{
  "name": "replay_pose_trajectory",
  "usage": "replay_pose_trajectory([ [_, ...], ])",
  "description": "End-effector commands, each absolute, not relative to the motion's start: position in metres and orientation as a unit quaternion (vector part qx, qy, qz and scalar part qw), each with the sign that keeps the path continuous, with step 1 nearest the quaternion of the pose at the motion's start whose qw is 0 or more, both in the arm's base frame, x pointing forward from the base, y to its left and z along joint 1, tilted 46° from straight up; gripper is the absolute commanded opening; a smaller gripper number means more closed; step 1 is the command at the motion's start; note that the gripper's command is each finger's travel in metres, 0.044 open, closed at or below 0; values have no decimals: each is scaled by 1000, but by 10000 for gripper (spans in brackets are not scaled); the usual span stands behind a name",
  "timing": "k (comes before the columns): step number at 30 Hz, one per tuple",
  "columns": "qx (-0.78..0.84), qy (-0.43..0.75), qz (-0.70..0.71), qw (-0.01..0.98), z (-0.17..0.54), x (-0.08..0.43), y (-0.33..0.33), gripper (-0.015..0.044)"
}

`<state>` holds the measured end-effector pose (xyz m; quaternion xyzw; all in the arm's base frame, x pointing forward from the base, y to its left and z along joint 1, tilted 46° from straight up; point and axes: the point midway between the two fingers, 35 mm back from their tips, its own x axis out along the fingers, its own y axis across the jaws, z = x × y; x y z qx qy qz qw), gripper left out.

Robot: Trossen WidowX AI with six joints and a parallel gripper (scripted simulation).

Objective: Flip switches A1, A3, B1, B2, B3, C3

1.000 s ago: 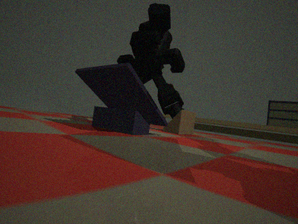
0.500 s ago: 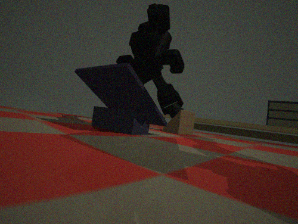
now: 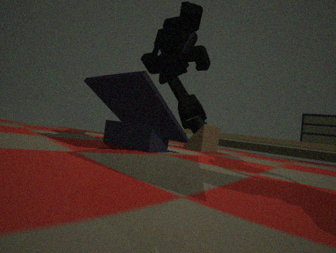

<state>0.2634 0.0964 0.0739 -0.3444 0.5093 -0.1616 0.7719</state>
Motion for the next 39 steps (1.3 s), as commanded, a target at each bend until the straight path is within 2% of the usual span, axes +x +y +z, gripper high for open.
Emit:
replay_pose_trajectory([
  [1,-346,509,-160,772,75,261,91,0],
  [11,-348,498,-156,778,47,278,65,0],
  [39,-348,498,-156,779,37,285,56,0],
])
